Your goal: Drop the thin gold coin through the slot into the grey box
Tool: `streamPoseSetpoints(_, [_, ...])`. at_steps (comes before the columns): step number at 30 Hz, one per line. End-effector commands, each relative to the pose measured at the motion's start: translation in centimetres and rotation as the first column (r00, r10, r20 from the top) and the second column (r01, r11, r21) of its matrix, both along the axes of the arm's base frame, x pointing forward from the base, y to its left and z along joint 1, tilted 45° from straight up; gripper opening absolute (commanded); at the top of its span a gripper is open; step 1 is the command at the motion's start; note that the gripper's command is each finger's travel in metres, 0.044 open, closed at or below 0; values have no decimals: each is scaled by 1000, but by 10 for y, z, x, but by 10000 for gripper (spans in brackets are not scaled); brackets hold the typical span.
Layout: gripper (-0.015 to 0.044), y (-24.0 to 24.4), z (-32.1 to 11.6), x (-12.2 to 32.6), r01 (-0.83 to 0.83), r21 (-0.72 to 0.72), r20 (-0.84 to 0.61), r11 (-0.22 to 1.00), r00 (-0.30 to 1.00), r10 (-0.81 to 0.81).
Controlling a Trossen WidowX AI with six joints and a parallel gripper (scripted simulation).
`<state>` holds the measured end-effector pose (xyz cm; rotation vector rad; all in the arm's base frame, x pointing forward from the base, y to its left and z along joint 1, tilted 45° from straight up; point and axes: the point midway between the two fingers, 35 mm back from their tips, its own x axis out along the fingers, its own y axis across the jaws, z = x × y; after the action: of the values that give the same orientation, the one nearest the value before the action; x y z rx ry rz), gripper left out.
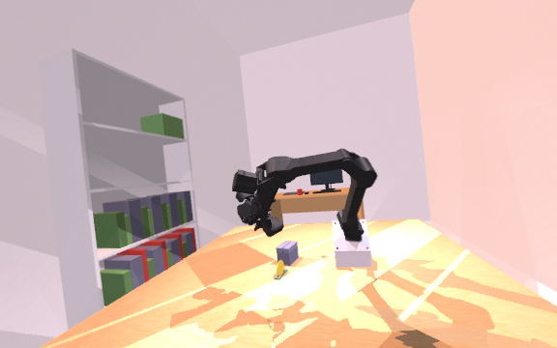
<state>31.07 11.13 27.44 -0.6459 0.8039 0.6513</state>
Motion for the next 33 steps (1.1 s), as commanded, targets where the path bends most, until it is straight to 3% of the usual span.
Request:
streamPoseSetpoints(1, [161,-8,-63,1,-224,3,-171,975,960,221])
streamPoseSetpoints(5, [161,-19,-116,-7,-419,140,-257,897,860,442])
streamPoseSetpoints(10, [161,-31,-161,-23,-546,380,-171,747,752,637])
streamPoseSetpoints(19, [161,-29,-160,-26,-549,388,-164,740,749,642])
streamPoseSetpoints(23, [161,-6,-183,-27,-549,389,-163,740,749,642])
streamPoseSetpoints(33, [161,9,-193,-30,-549,389,-163,740,749,642])
